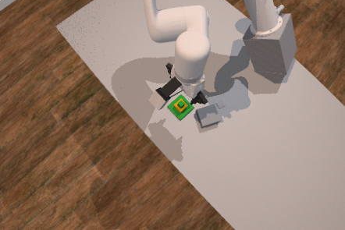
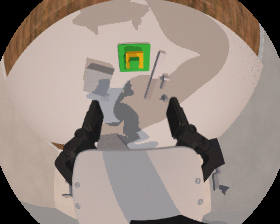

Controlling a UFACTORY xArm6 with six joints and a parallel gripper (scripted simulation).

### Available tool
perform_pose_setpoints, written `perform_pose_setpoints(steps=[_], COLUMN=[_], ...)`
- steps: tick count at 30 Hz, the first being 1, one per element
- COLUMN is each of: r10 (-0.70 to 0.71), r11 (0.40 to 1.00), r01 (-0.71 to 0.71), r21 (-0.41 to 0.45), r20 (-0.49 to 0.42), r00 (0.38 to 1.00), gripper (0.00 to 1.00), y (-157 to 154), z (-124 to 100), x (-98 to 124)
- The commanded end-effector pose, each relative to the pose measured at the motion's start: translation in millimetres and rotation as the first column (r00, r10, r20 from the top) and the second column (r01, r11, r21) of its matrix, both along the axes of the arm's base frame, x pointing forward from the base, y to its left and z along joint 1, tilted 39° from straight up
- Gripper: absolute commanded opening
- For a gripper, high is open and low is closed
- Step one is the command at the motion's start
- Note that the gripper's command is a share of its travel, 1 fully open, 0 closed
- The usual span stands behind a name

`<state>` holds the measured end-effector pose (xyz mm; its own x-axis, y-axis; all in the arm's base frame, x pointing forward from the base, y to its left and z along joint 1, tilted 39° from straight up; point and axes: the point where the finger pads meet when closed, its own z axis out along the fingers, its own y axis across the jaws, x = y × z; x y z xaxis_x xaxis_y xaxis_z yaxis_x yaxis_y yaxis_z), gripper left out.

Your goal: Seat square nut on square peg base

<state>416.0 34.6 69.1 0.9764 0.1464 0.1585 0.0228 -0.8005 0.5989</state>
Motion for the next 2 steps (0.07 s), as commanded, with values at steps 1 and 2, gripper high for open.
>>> perform_pose_setpoints(steps=[1, 2], r10=[0.001, 0.001], r11=[1.000, 1.000], r01=[-0.001, -0.001], r21=[0.002, 0.002], r20=[0.003, 0.003], r00=[1.000, 1.000], gripper=[1.00, 1.00], y=[1.0, 1.0], z=[1.1, 1.1], x=[1.0, 1.0])
